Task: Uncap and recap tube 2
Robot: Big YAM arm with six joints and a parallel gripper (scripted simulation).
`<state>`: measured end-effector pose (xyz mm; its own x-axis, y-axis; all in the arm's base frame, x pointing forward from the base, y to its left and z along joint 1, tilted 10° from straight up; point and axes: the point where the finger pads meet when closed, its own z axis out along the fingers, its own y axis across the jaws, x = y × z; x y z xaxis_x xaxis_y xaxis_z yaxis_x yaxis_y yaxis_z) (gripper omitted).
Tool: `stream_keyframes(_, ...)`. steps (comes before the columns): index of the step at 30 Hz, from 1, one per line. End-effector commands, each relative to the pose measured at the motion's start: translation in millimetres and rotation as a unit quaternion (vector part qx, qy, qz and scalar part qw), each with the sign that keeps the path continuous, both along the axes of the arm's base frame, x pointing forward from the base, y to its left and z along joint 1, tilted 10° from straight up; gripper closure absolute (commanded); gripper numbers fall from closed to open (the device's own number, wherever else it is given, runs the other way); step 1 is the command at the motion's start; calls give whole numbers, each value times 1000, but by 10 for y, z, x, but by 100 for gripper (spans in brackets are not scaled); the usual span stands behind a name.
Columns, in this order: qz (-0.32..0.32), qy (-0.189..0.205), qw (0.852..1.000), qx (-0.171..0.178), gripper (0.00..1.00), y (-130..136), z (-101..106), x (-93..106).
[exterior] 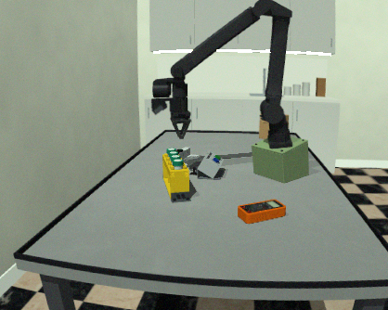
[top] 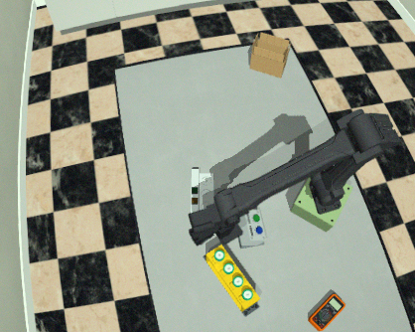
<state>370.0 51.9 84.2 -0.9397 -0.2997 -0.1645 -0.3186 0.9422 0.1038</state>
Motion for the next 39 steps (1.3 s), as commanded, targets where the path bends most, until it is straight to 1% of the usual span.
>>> stream_keyframes(1, -106, -18, 994, 7, 51, 161, 288, 204)
stream_keyframes(2, -149, -4, 989, 13, 51, 249, 220, 202)
stream_keyframes(4, -154, -1, 988, 12, 51, 249, 198, 201)
stream_keyframes(5, -195, 4, 981, 19, 51, 336, 221, 189)
stream_keyframes(6, -195, 4, 981, 19, 51, 336, 221, 189)
stream_keyframes(7, -234, 10, 972, 26, 51, 422, 232, 175)
stream_keyframes(8, -234, 10, 972, 26, 51, 422, 232, 175)
stream_keyframes(9, -274, 18, 961, 31, 51, 507, 231, 159)
stream_keyframes(10, -274, 18, 961, 31, 51, 508, 231, 159)
stream_keyframes(11, -313, 28, 949, 35, 51, 592, 218, 143)
stream_keyframes(12, -313, 28, 949, 35, 51, 593, 218, 143)
stream_keyframes(13, -350, 35, 935, 40, 51, 677, 218, 126)
stream_keyframes(14, -351, 35, 935, 40, 51, 677, 218, 126)
stream_keyframes(15, -385, 41, 921, 45, 51, 763, 227, 114)
stream_keyframes(18, -389, 42, 919, 45, 51, 763, 227, 114)
stream_keyframes(20, -460, 53, 884, 56, 51, 935, 246, 93)
stream_keyframes(21, -463, 53, 883, 57, 51, 935, 246, 93)
stream_keyframes(22, -497, 59, 864, 62, 51, 1021, 255, 82)
stream_keyframes(23, -498, 59, 863, 62, 51, 1021, 255, 82)
stream_keyframes(24, -531, 64, 843, 67, 51, 1107, 264, 72)
stream_keyframes(25, -533, 64, 841, 67, 51, 1107, 264, 72)
stream_keyframes(26, -562, 69, 821, 72, 51, 1192, 273, 61)
stream_keyframes(27, -567, 70, 818, 73, 51, 1193, 273, 61)
stream_keyframes(28, -593, 74, 798, 77, 51, 1278, 282, 50)
stream_keyframes(29, -600, 75, 793, 78, 51, 1278, 282, 50)
stream_keyframes(30, -600, 75, 793, 78, 51, 1278, 282, 50)
stream_keyframes(31, -632, 80, 767, 82, 51, 1364, 292, 40)
stream_keyframes(32, -632, 80, 767, 82, 51, 1364, 292, 40)
stream_keyframes(33, -662, 85, 739, 87, 51, 1449, 301, 29)
stream_keyframes(35, -662, 85, 739, 87, 51, 1449, 301, 29)
stream_keyframes(36, -690, 90, 712, 91, 51, 1535, 310, 18)
stream_keyframes(37, -690, 90, 712, 91, 51, 1611, 318, 8)
stream_keyframes(39, -690, 90, 712, 91, 51, 1611, 318, 8)
